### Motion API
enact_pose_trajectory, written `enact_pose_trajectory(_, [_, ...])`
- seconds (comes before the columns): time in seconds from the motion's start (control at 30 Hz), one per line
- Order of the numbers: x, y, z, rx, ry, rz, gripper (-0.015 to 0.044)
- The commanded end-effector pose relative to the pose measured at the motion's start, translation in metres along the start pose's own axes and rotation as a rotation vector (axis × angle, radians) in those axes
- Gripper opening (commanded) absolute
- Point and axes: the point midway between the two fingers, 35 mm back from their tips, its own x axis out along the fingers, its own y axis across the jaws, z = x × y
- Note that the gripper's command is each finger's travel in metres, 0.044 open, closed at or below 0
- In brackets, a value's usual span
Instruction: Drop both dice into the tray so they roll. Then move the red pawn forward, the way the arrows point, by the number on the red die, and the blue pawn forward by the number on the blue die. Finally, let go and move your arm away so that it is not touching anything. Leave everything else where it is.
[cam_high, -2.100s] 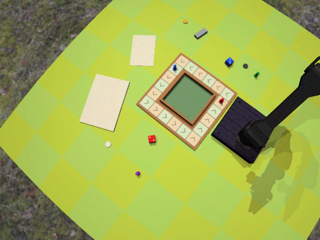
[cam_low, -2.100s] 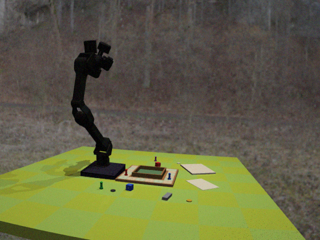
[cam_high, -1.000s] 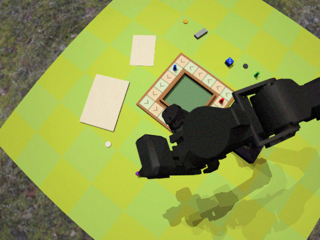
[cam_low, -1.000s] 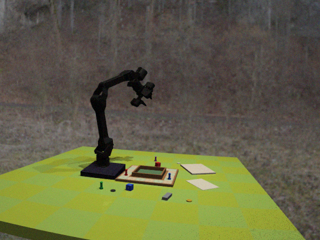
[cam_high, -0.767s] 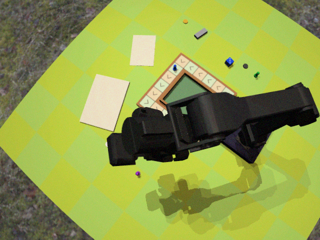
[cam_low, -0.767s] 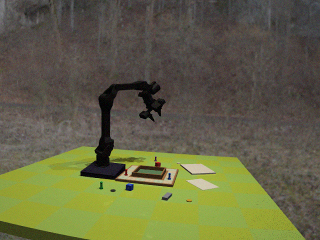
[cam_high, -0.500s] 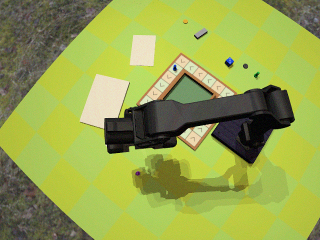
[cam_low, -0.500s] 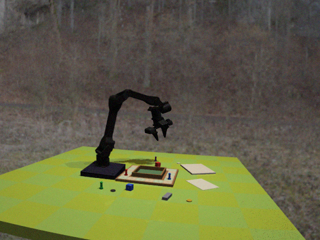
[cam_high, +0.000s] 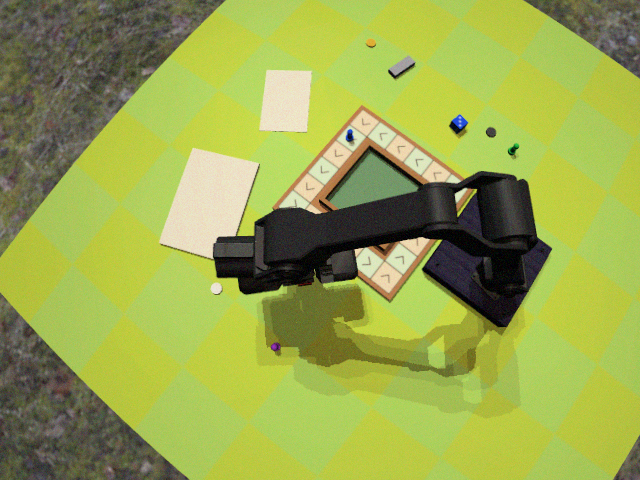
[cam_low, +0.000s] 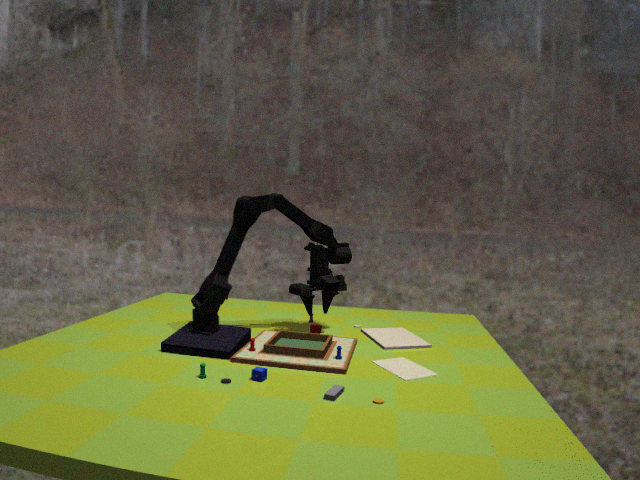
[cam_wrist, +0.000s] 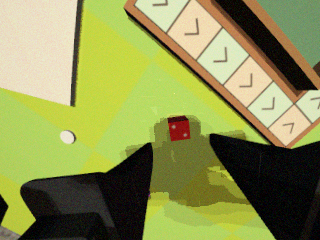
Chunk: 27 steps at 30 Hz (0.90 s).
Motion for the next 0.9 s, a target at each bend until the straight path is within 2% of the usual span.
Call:
enact_pose_trajectory(0.0, [0.016, -0.003, -0.001, -0.002, -0.003, -0.017, 0.0275])
enact_pose_trajectory(0.87, [0.049, -0.004, -0.001, -0.002, -0.003, -0.017, 0.0275])
